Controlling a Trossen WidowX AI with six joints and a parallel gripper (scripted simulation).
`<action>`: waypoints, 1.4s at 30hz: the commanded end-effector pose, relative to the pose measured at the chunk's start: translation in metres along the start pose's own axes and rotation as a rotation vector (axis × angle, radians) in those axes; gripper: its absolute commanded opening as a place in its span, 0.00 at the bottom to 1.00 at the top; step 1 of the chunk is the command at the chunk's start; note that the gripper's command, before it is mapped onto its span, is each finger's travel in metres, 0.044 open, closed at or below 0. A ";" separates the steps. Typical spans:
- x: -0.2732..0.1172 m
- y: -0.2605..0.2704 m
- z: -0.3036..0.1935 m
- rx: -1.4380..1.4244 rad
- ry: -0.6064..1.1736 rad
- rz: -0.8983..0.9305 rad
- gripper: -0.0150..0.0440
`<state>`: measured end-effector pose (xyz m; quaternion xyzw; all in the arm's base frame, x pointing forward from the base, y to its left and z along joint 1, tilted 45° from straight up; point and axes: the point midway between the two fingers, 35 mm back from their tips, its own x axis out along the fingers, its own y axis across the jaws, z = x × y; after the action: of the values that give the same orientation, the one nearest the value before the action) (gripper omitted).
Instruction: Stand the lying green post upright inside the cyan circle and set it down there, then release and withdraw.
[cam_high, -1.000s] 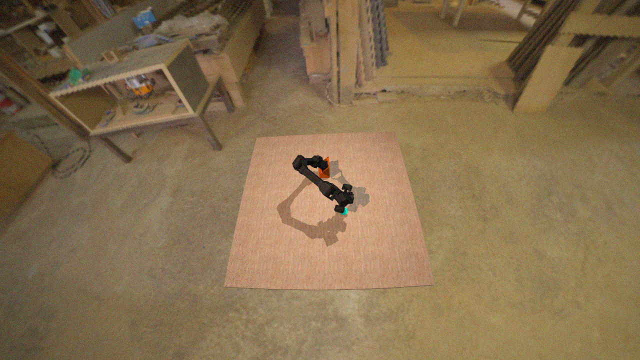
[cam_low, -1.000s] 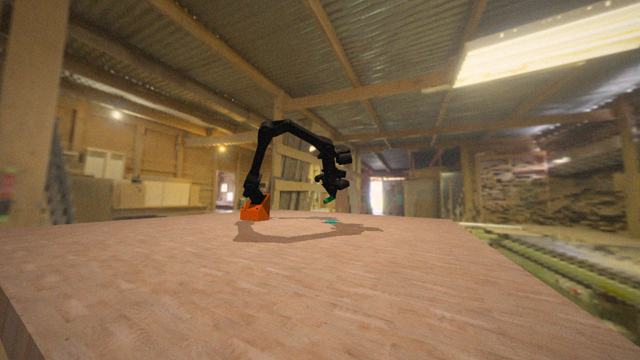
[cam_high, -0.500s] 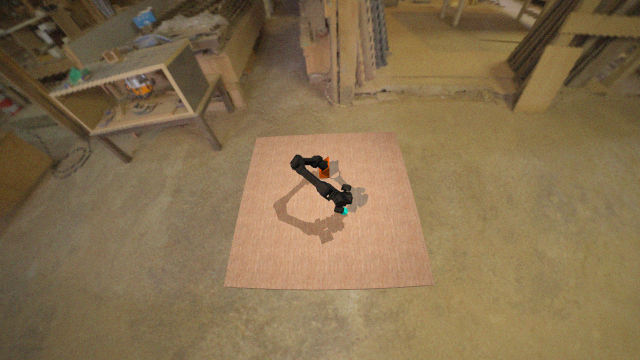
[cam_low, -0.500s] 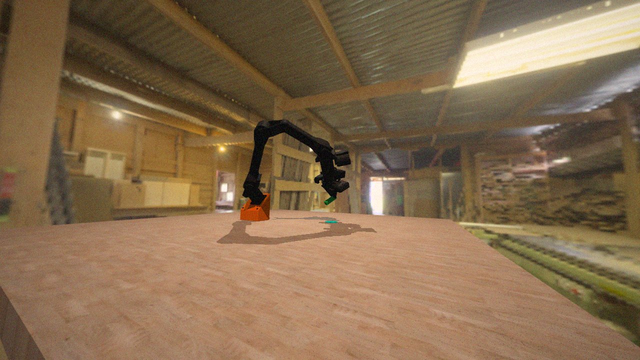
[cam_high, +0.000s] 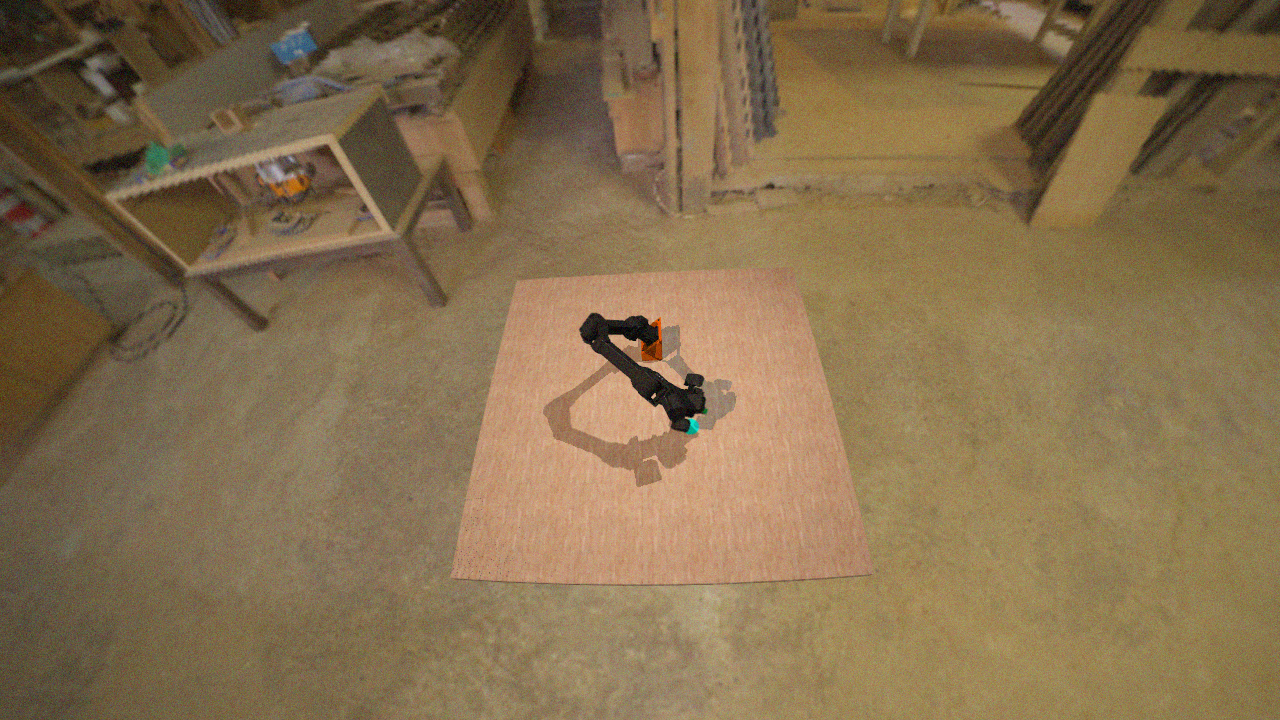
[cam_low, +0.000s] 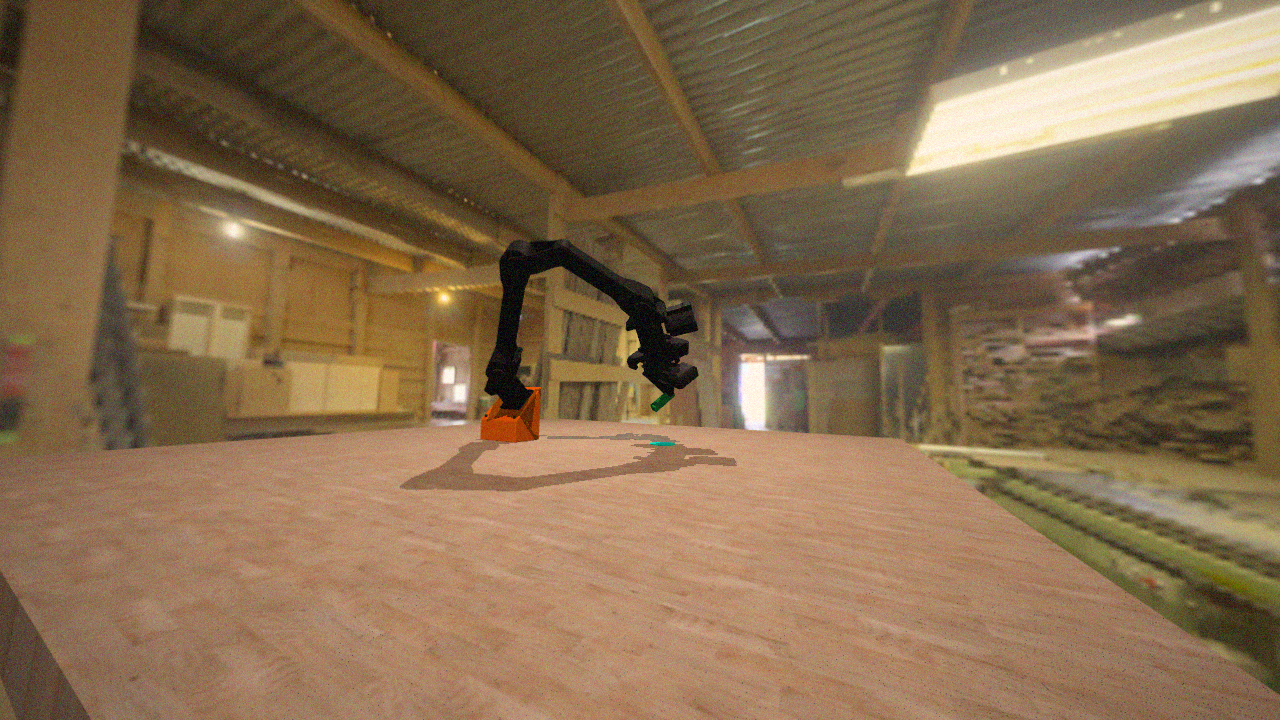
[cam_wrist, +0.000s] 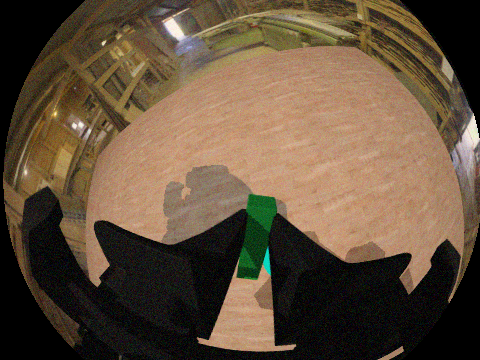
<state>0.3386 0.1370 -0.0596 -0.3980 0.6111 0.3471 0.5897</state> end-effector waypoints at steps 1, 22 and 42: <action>-0.001 0.001 -0.001 -0.007 -0.034 0.006 0.29; -0.003 -0.001 -0.002 -0.030 -0.191 0.014 0.29; -0.009 -0.003 -0.004 -0.063 -0.340 0.002 0.29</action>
<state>0.3409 0.1333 -0.0528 -0.3530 0.5033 0.4221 0.6662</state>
